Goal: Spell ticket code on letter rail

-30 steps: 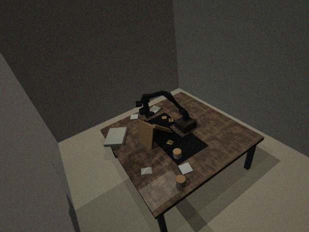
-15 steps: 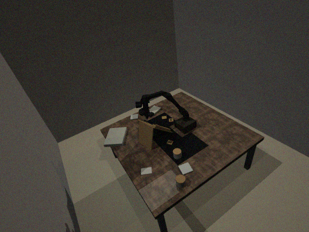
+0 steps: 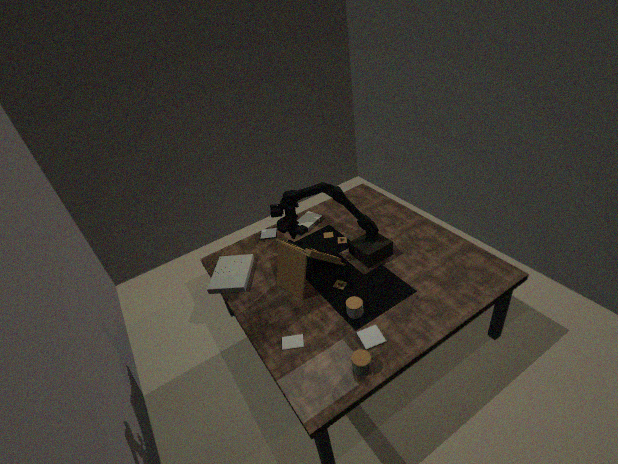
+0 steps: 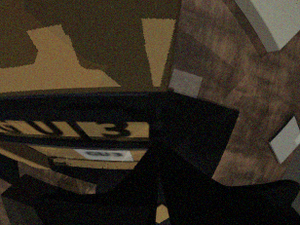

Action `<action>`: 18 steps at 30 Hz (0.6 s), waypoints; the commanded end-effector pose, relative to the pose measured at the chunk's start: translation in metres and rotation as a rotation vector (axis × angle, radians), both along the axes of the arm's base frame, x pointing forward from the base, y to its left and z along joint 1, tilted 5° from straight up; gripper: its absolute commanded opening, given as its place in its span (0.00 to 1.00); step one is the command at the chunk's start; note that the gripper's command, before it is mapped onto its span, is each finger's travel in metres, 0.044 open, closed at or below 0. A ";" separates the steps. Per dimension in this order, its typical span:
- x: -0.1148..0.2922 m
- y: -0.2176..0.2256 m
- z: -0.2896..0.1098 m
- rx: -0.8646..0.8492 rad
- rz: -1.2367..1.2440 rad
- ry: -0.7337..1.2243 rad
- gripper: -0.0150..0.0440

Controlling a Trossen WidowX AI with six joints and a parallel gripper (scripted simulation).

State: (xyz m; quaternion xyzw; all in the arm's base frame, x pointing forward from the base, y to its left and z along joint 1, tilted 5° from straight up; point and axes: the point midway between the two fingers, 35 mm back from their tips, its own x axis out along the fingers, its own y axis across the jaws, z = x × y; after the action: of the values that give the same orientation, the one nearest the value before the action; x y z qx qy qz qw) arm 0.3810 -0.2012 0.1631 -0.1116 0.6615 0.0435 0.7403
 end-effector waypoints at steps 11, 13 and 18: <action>0.007 -0.001 -0.005 -0.003 -0.003 -0.001 0.25; 0.008 -0.001 -0.006 -0.003 -0.003 -0.001 0.25; 0.009 -0.001 -0.007 -0.003 -0.003 -0.002 0.25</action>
State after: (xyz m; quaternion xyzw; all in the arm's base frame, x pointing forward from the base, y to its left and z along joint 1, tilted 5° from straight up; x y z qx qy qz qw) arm 0.3879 -0.2014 0.1575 -0.1116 0.6613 0.0434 0.7405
